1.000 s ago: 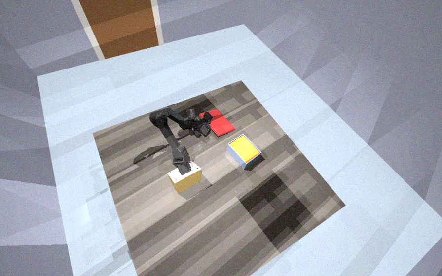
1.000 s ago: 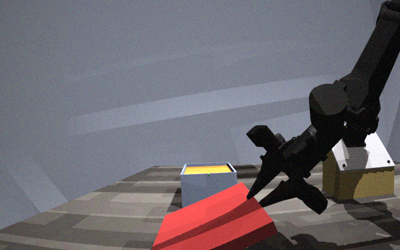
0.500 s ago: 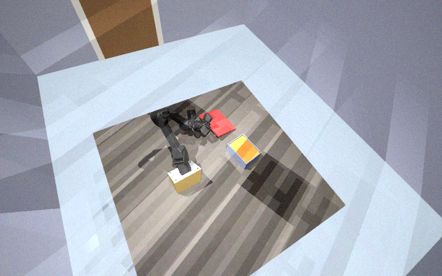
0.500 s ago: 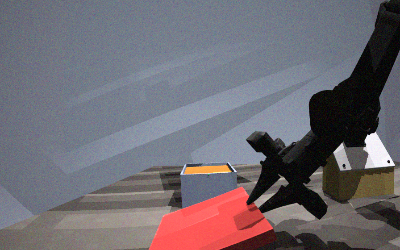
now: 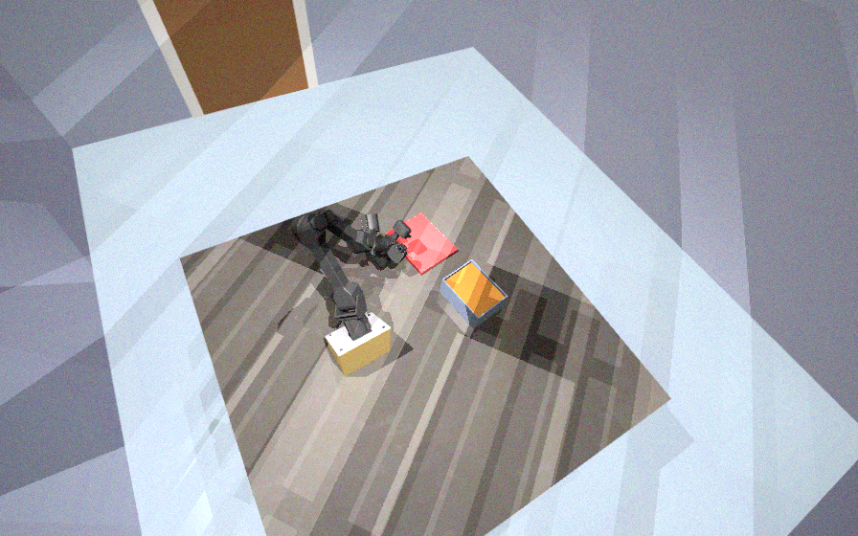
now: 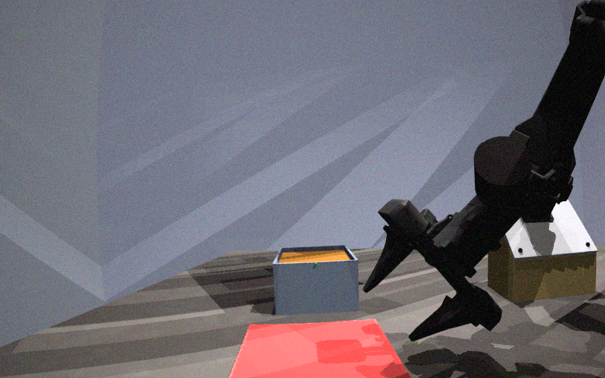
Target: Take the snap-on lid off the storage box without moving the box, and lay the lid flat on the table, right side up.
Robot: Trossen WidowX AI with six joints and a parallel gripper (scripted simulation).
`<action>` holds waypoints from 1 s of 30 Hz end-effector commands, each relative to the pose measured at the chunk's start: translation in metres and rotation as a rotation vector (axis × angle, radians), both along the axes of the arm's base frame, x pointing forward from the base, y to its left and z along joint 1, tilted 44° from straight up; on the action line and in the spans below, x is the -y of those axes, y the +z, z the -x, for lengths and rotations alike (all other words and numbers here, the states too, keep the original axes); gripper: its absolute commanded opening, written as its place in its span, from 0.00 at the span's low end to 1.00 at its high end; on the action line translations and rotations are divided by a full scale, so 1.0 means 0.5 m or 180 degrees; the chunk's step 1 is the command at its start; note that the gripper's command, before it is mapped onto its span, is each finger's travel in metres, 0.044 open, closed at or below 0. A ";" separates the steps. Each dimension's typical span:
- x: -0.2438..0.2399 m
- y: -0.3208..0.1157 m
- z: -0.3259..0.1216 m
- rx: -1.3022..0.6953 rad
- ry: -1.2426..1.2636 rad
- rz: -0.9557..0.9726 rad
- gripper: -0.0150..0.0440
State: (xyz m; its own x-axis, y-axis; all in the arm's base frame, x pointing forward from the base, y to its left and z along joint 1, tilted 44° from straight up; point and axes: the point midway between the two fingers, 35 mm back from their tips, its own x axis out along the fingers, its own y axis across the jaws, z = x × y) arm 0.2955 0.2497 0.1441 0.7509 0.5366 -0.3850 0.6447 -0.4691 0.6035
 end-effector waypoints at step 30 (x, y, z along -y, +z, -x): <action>0.014 -0.010 0.120 -0.0013 -0.0016 -0.0013 1.00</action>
State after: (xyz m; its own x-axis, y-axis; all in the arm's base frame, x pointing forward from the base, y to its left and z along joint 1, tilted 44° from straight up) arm 0.2367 0.2440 0.1384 0.7481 0.5385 -0.3878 0.6481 -0.4677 0.6010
